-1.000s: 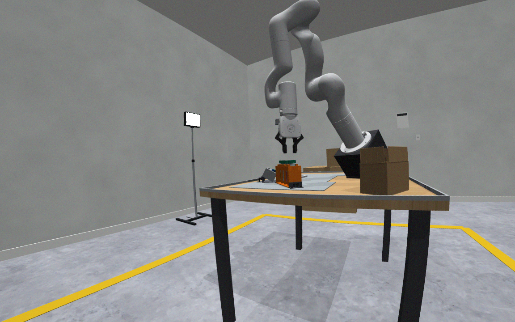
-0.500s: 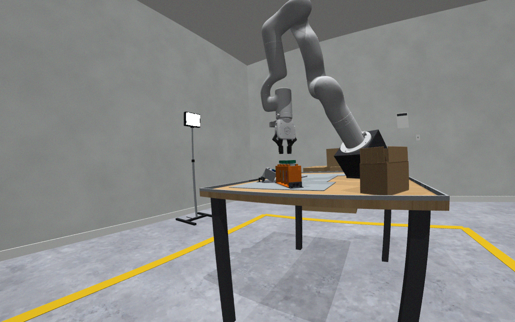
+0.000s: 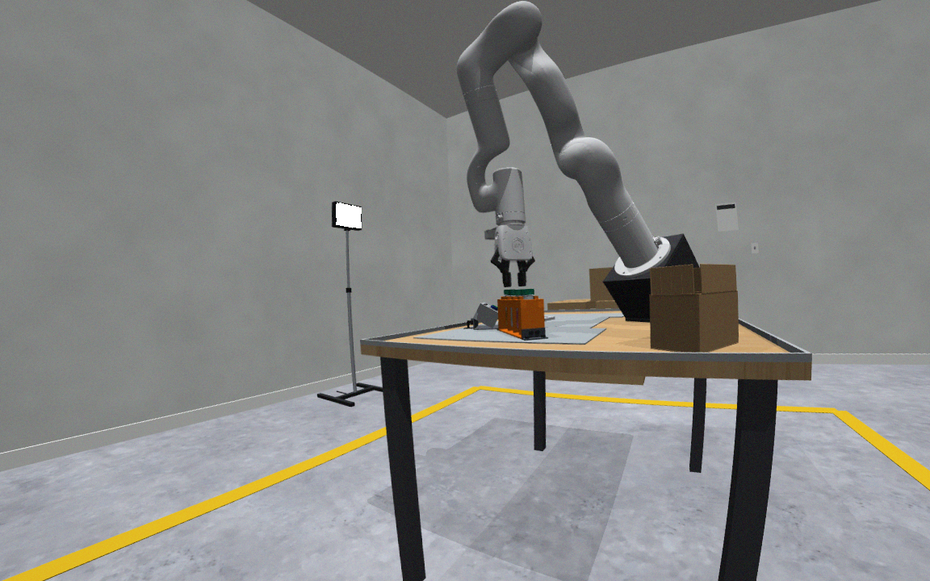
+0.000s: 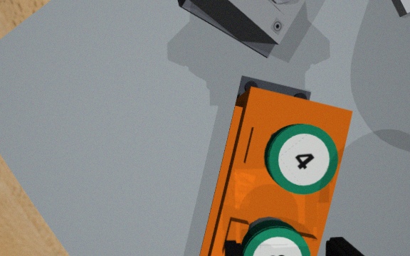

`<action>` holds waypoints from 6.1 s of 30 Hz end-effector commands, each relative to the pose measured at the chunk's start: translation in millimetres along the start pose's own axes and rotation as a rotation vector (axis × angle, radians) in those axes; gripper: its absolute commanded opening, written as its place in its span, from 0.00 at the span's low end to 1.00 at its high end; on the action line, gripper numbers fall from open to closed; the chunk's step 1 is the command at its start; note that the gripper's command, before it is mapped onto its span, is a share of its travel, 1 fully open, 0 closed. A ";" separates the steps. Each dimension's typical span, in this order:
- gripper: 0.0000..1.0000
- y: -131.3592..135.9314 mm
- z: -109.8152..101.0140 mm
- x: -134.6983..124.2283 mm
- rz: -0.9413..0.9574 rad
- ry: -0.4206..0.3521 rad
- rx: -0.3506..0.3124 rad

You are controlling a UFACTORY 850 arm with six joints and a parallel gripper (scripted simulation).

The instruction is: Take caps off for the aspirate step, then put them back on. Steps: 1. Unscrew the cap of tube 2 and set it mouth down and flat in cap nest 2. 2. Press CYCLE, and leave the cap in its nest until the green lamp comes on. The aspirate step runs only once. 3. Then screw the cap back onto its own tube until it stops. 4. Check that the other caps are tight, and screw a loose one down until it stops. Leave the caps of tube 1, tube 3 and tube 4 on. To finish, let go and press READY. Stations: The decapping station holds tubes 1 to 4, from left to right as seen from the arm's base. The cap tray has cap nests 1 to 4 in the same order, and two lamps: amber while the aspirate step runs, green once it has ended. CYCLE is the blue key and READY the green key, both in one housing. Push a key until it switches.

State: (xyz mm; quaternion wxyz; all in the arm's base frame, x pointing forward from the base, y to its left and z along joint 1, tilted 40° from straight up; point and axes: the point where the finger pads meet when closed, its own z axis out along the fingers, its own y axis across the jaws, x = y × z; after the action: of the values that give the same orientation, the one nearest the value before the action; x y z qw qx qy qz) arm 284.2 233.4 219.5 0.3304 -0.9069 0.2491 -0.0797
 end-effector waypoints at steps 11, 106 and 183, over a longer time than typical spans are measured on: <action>0.46 -1.0 12.9 0.5 -0.001 0.006 0.008; 0.46 -0.8 -14.5 0.4 0.487 0.004 0.009; 0.00 11.5 21.2 51.2 -0.001 0.006 0.008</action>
State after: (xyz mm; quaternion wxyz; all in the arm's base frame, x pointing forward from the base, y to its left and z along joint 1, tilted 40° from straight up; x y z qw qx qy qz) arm 330.2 211.7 194.7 0.3331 -0.9055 0.2492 -0.0836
